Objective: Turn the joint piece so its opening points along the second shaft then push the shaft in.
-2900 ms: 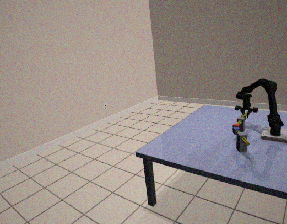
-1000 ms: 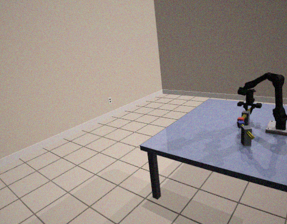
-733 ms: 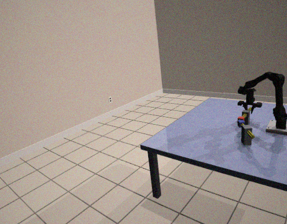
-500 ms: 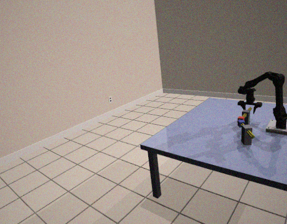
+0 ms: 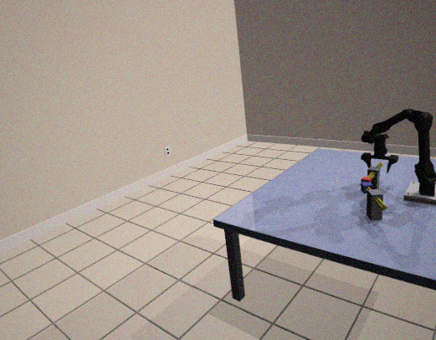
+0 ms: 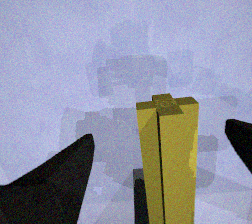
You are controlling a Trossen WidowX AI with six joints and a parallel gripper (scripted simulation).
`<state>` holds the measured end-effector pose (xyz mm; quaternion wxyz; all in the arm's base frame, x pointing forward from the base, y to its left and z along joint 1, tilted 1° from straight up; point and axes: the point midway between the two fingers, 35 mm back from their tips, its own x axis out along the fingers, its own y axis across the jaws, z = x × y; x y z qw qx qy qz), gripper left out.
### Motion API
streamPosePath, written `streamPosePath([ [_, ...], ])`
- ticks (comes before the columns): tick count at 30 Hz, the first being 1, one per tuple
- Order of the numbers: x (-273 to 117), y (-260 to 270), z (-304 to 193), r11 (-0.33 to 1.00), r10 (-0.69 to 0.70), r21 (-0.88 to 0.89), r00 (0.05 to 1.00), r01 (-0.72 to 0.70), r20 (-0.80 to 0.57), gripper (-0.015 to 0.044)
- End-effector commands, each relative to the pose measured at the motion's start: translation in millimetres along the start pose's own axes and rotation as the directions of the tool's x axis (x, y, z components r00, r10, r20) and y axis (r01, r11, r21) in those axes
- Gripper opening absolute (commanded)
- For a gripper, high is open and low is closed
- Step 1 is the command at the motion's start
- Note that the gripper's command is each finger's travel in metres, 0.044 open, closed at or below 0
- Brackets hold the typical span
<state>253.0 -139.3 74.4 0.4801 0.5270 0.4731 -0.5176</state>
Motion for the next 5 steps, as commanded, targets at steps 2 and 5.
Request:
streamPosePath([
  [2,-20,0,1,1.000,0.003,-0.001,1.000,-0.003,-0.002,0.0440],
  [5,-30,0,1,1.000,0.004,-0.001,1.000,-0.004,-0.003,0.0440],
])
